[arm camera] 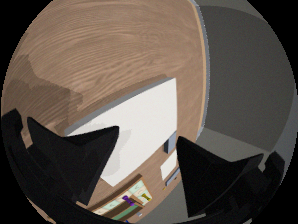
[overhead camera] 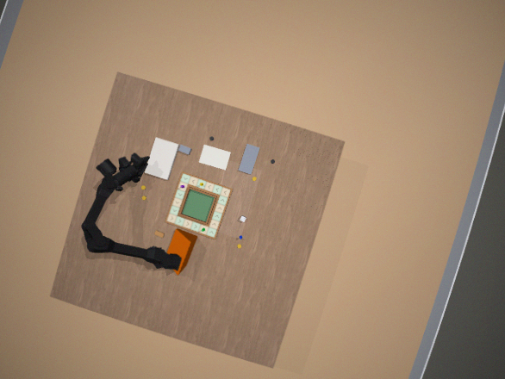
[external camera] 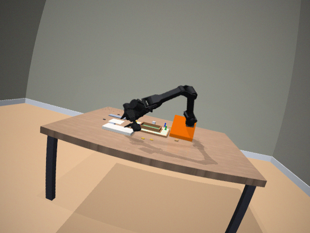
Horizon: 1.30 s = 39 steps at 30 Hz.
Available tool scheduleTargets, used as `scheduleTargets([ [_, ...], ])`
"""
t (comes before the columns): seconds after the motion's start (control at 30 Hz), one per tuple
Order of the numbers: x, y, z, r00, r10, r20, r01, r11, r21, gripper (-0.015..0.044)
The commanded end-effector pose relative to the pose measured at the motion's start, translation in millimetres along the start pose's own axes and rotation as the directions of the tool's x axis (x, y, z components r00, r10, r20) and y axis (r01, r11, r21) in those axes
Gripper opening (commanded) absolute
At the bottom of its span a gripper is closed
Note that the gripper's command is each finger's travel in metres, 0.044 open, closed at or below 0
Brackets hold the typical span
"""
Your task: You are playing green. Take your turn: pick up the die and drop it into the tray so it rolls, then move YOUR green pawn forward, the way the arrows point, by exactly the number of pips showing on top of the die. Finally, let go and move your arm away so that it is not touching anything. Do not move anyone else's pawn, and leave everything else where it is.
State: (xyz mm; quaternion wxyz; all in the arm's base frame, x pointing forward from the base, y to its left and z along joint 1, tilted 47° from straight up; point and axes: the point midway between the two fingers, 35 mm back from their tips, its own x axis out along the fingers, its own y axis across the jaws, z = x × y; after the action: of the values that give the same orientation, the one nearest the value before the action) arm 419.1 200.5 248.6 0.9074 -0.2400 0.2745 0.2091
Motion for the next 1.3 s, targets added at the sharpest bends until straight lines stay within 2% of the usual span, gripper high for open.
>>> scheduleTargets([
  [0.0,40.0,-37.2,-48.3,0.991,-0.007,-0.131,0.01,1.0,0.016,0.0275],
  [0.17,74.4,-70.5,-110.0,0.957,0.048,-0.286,-0.029,0.997,0.07,0.0275],
  [0.37,95.8,-112.3,-194.2,0.886,0.114,-0.449,-0.004,0.971,0.24,0.0275],
  [0.67,107.9,-144.4,-327.9,0.772,0.339,-0.538,-0.041,0.871,0.489,0.0275],
  [0.87,101.9,-150.0,-395.6,0.722,0.464,-0.513,-0.049,0.773,0.632,0.0275],
  [1.0,88.7,-149.0,-460.6,0.681,0.592,-0.43,-0.073,0.639,0.766,0.0275],
  [1.13,73.3,-141.1,-513.2,0.667,0.679,-0.307,-0.093,0.484,0.87,0.0275],
  [1.27,53.8,-125.6,-563.5,0.677,0.725,-0.128,-0.121,0.281,0.952,0.0275],
])
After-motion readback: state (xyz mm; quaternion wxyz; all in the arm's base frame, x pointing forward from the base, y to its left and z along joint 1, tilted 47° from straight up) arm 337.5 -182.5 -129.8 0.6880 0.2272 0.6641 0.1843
